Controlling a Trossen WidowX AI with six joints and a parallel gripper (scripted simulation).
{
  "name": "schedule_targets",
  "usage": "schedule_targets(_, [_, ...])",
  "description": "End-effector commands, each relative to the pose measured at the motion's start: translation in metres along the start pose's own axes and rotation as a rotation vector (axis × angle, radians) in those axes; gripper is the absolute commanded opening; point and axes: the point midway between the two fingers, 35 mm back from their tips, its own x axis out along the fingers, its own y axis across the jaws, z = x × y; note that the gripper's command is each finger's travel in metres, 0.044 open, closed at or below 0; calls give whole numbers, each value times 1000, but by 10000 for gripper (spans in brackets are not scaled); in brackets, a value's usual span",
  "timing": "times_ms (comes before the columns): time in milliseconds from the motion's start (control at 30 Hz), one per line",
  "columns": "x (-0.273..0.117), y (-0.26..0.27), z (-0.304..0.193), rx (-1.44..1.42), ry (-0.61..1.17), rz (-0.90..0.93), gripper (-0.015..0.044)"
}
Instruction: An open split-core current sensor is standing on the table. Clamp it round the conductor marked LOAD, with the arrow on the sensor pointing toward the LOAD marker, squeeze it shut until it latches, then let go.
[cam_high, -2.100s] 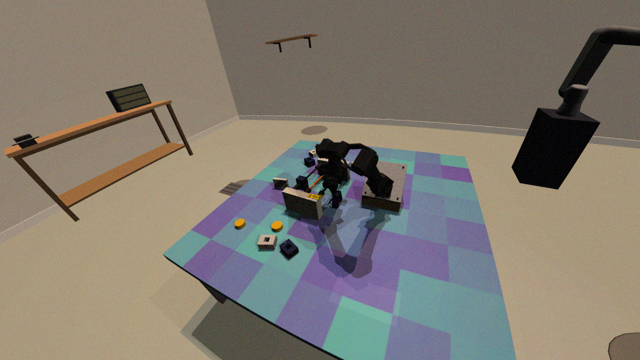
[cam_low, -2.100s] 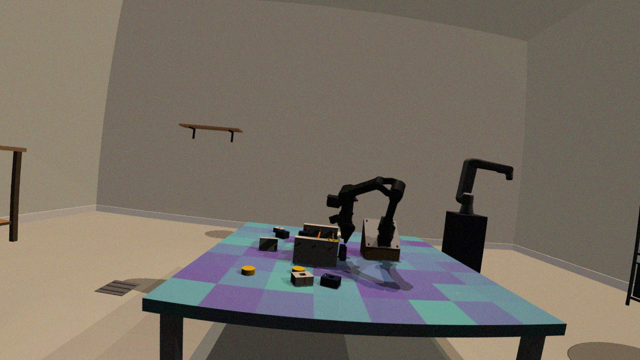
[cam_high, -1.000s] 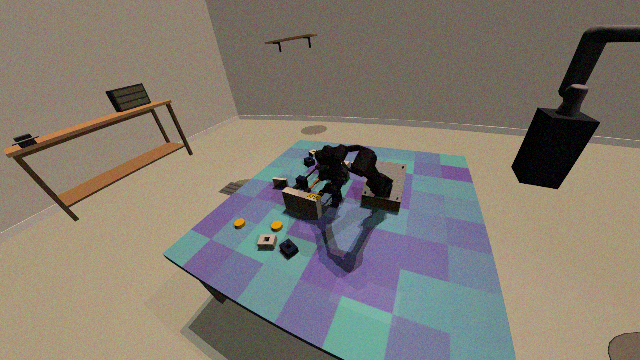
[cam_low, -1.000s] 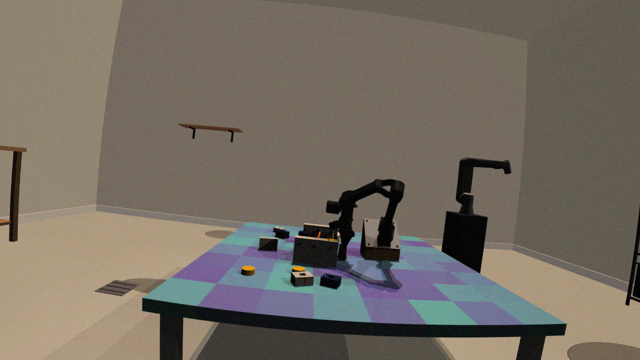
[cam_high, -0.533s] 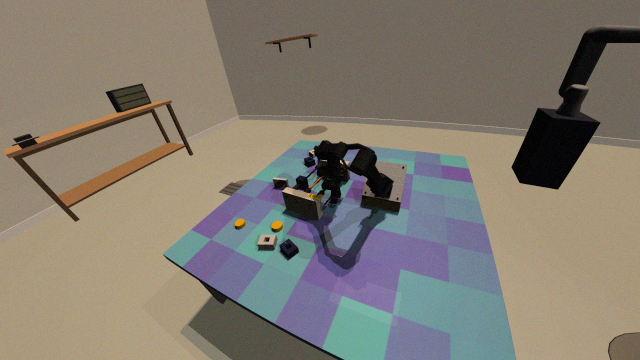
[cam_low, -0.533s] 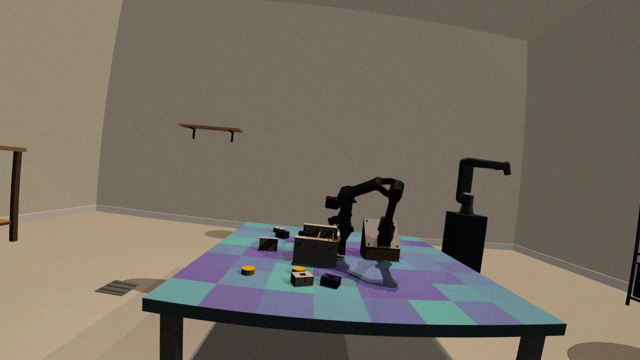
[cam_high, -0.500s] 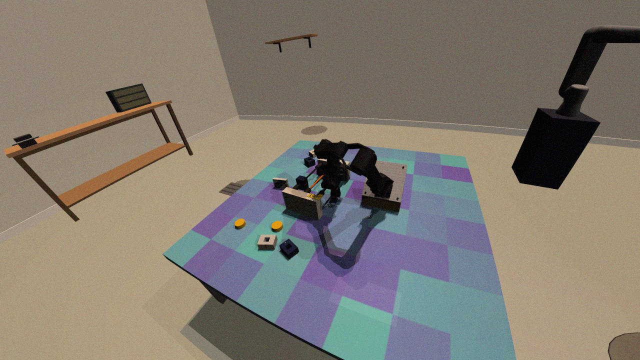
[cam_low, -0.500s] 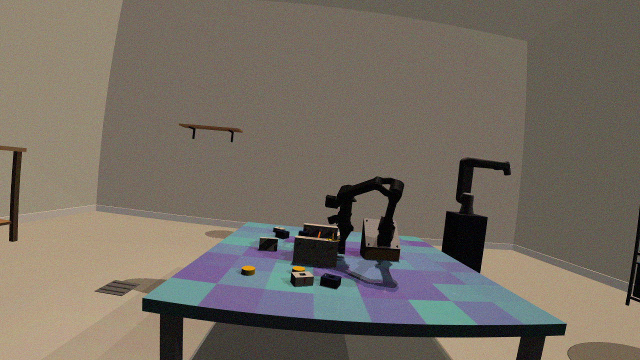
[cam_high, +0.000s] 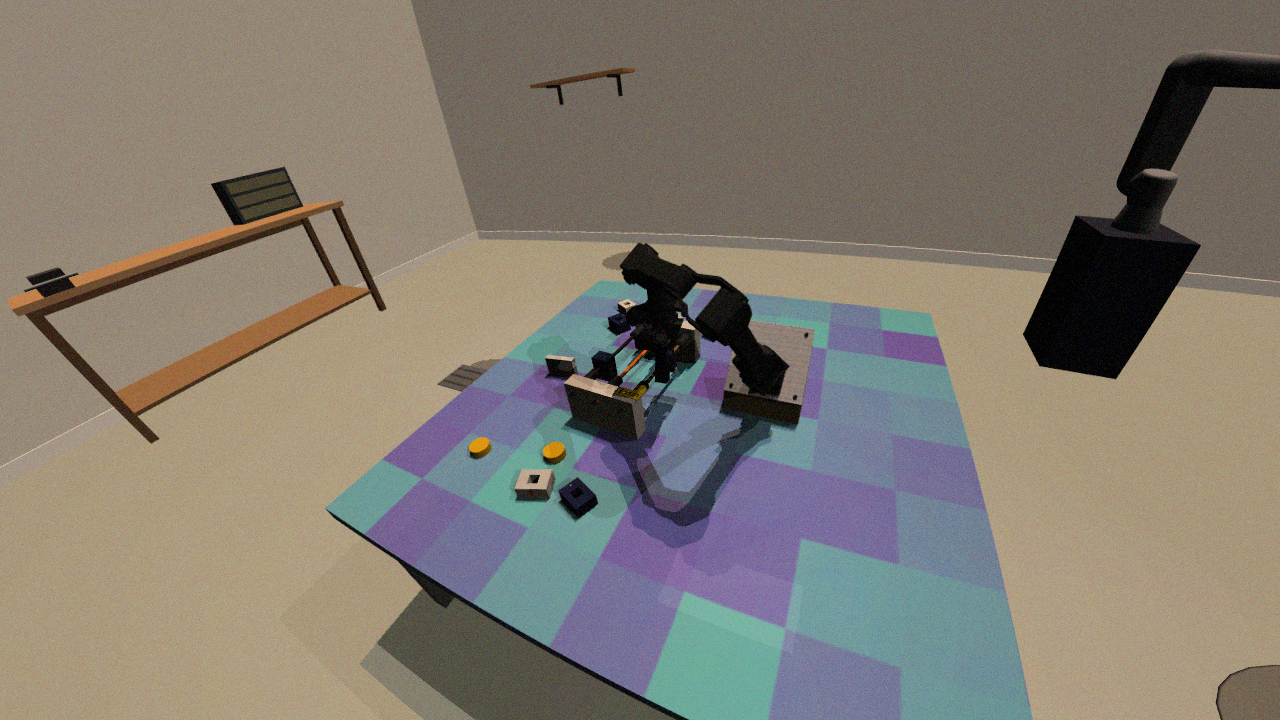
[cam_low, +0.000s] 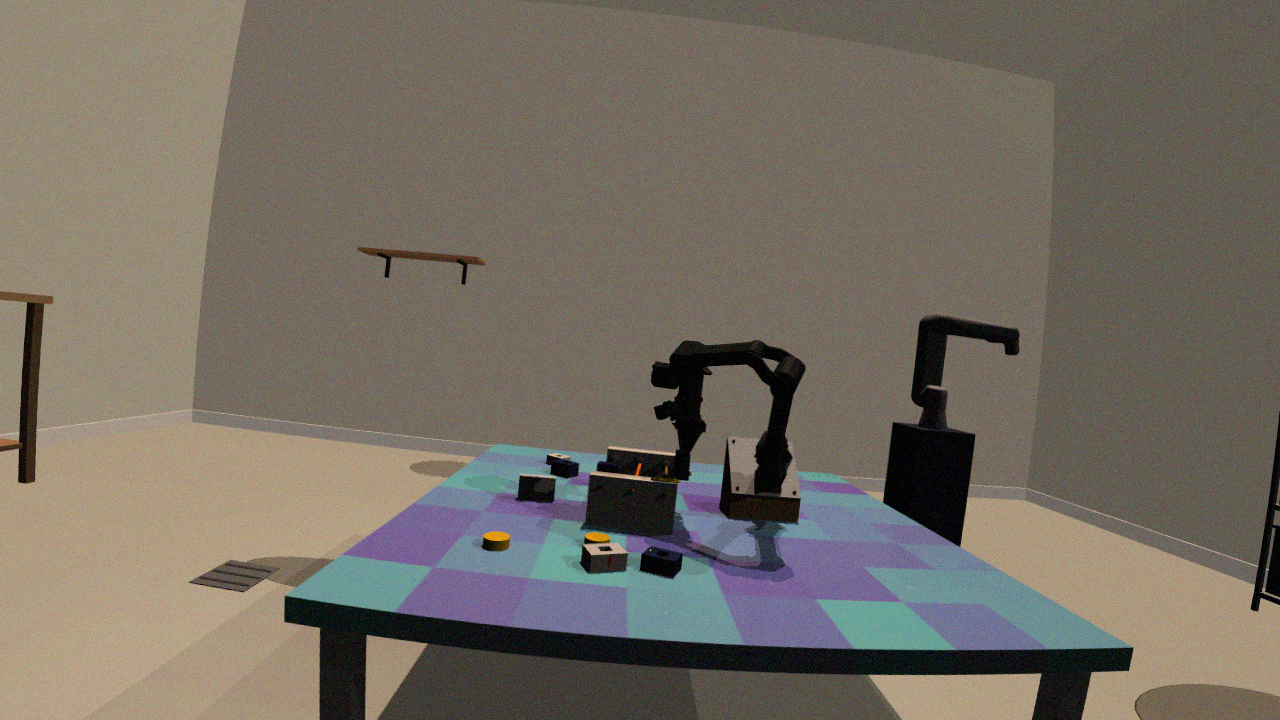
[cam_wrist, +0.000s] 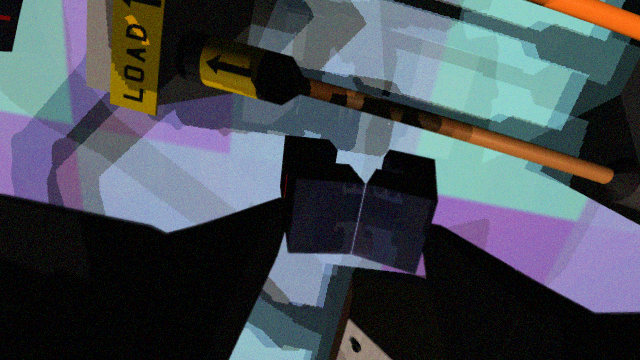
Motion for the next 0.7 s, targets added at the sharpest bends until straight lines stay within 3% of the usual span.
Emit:
schedule_targets(0, [-15, -1, 0, 2, 2, 1, 0])
schedule_targets(200, [-21, -1, 1, 56, 2, 3, 0])
schedule_targets(667, [-19, -3, 11, 510, 2, 2, 0])
